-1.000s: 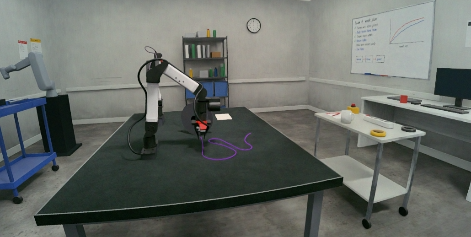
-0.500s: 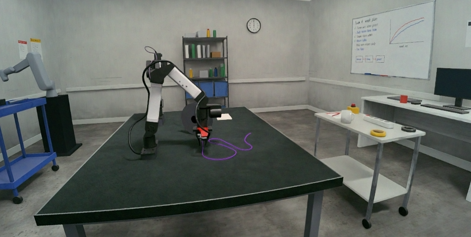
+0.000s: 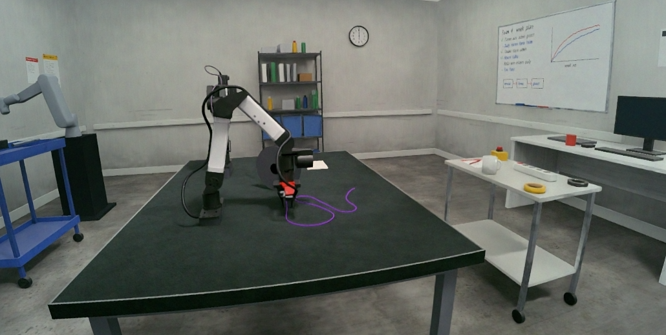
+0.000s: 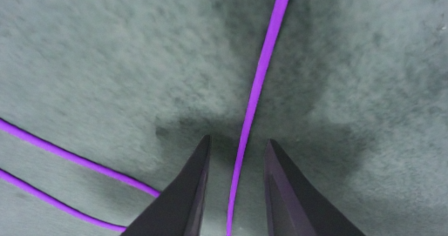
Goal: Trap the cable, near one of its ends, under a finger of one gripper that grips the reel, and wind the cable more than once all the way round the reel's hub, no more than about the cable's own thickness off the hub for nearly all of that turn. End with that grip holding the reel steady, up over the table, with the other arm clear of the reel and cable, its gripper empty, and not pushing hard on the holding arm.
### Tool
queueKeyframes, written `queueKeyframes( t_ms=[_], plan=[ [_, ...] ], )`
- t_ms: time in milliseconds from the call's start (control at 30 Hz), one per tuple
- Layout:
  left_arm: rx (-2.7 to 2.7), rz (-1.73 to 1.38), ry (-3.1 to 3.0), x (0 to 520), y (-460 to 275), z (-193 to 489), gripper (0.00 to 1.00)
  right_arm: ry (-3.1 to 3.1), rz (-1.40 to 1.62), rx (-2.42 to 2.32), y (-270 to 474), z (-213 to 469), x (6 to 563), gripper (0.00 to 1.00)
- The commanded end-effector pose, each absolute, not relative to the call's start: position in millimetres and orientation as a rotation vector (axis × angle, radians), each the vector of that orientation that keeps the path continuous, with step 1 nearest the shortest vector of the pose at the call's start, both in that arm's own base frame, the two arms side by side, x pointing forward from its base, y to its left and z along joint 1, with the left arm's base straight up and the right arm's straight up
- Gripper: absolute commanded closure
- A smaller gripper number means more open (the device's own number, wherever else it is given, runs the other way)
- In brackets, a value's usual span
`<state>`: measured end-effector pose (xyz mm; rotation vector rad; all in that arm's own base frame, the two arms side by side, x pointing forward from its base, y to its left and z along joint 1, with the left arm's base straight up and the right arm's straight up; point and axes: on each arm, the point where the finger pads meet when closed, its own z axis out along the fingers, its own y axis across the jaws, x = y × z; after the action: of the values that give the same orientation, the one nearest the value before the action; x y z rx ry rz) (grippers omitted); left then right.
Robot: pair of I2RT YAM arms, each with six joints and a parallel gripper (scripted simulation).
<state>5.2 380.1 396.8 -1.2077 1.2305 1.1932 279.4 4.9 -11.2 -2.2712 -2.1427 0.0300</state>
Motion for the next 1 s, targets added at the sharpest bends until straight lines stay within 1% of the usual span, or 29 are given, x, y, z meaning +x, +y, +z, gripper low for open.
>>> queueKeyframes(
  t_ms=[0, 567, 967],
  plan=[
    [-1.225, 1.192, 1.224, 3, 382, 391, 0.0, -2.149, 0.003, -2.279, 3, -1, 276, 0.7],
    [-1.225, 1.192, 1.224, 3, 382, 391, 0.0, -2.152, 0.002, -2.278, 8, 1, 272, 0.7],
    [-1.225, 1.192, 1.224, 3, 382, 391, 0.0, -2.141, 0.03, -2.266, 7, -19, 274, 0.7]
  ],
)
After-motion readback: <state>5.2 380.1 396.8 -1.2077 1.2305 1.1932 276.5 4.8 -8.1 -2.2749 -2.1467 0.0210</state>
